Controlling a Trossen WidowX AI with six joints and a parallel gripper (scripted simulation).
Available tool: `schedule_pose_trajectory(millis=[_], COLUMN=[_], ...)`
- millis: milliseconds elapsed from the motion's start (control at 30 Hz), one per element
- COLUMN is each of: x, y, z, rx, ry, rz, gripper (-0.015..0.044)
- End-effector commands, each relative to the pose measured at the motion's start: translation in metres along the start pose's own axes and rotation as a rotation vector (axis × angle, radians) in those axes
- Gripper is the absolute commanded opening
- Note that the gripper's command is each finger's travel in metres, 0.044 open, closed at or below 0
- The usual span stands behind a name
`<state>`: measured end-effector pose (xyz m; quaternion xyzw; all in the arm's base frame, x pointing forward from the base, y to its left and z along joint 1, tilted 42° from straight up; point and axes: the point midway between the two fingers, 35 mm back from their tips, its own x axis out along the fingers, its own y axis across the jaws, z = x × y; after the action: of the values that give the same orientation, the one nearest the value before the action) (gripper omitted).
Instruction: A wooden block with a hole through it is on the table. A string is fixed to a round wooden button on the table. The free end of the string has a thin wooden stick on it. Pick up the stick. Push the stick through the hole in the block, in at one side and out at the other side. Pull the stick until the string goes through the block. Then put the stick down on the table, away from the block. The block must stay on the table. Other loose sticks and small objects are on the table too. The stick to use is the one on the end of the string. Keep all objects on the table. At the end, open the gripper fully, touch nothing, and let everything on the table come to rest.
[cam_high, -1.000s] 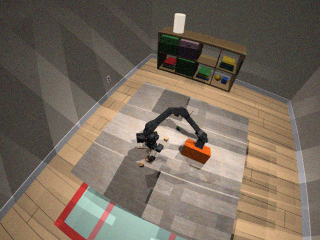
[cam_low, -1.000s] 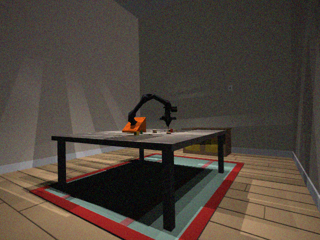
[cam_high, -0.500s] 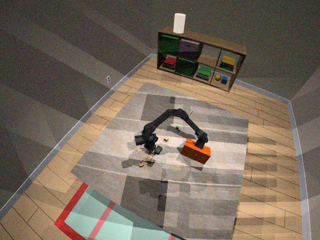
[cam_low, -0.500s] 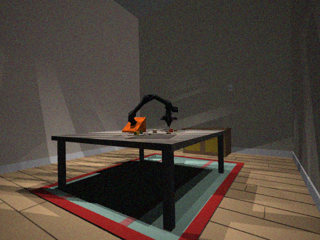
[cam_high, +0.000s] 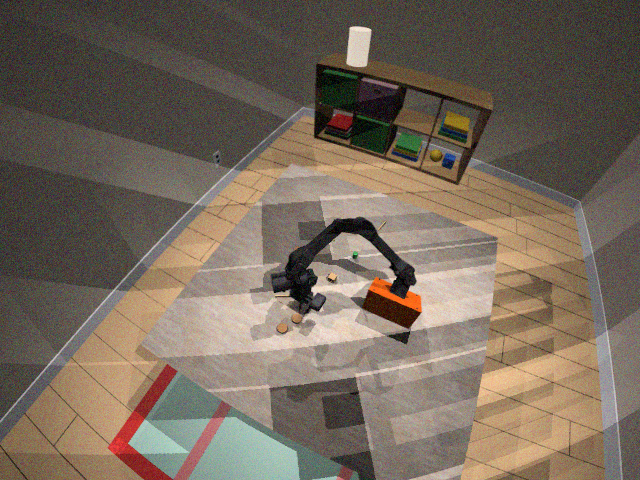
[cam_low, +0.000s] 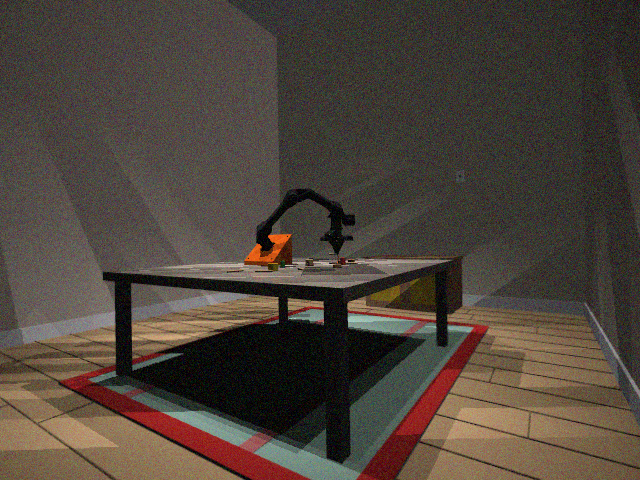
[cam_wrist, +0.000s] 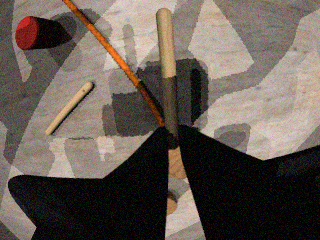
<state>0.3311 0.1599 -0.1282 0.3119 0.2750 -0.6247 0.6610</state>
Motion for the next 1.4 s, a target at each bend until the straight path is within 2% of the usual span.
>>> schedule_pose_trajectory(millis=[0,1367], x=[0.003,0.037], y=[-0.003,-0.038], z=[0.001,0.021], rx=[0.003,0.002], ry=[0.003,-0.004], rz=[0.0,-0.002], gripper=[0.0,0.0])
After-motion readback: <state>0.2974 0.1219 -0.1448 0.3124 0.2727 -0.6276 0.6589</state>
